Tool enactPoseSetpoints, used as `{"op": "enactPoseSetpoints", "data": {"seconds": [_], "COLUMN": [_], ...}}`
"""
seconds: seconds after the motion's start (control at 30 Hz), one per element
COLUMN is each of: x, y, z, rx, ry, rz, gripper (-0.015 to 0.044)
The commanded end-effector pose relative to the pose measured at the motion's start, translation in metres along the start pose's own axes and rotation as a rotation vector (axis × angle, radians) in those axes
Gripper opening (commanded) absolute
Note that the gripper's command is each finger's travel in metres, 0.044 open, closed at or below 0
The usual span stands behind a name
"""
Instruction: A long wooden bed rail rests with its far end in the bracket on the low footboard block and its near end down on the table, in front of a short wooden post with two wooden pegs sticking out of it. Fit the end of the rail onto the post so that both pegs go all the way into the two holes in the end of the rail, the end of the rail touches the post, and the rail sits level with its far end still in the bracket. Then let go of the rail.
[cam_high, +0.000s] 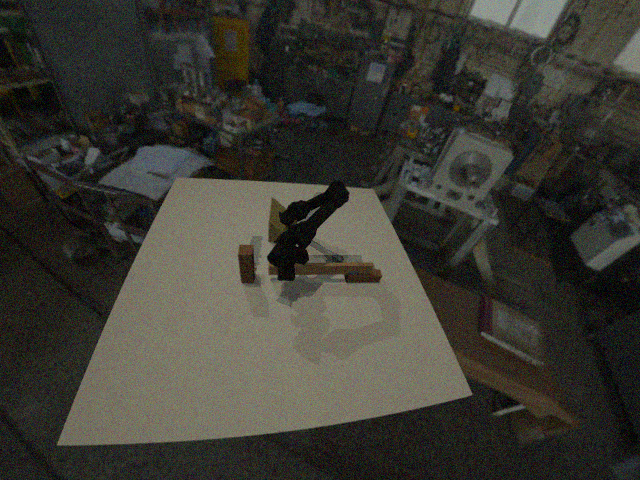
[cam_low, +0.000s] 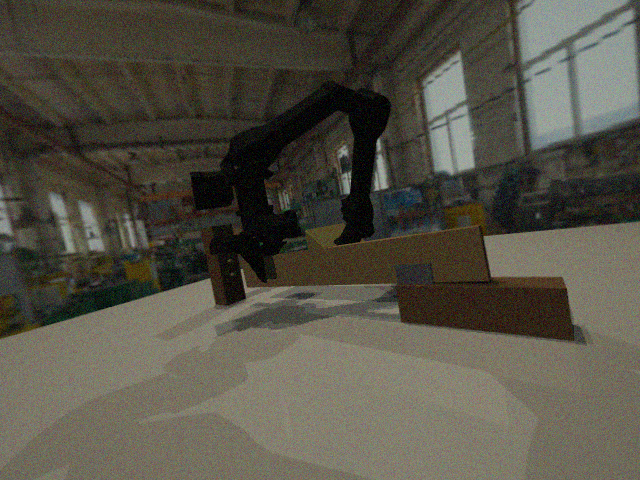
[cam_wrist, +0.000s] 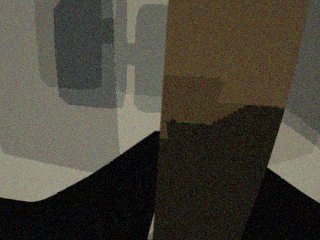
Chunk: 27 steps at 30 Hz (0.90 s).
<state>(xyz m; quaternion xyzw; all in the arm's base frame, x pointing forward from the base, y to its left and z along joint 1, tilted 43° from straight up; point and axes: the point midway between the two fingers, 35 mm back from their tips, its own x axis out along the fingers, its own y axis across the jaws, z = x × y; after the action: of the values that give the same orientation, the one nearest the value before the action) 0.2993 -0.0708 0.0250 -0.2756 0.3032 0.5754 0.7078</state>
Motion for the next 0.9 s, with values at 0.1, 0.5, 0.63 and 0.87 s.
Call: {"op": "enactPoseSetpoints", "data": {"seconds": [0.1, 0.5, 0.63, 0.87], "x": [-0.007, -0.013, -0.015, -0.015], "y": [-0.002, -0.002, -0.002, -0.002], "z": [0.000, 0.000, 0.000, 0.000], "rx": [0.000, 0.000, 0.000, 0.000], "ry": [-0.005, -0.005, -0.005, -0.005], "rz": [-0.012, -0.012, -0.012, -0.012], "gripper": [0.0000, 0.0000, 0.0000, 0.0000]}}
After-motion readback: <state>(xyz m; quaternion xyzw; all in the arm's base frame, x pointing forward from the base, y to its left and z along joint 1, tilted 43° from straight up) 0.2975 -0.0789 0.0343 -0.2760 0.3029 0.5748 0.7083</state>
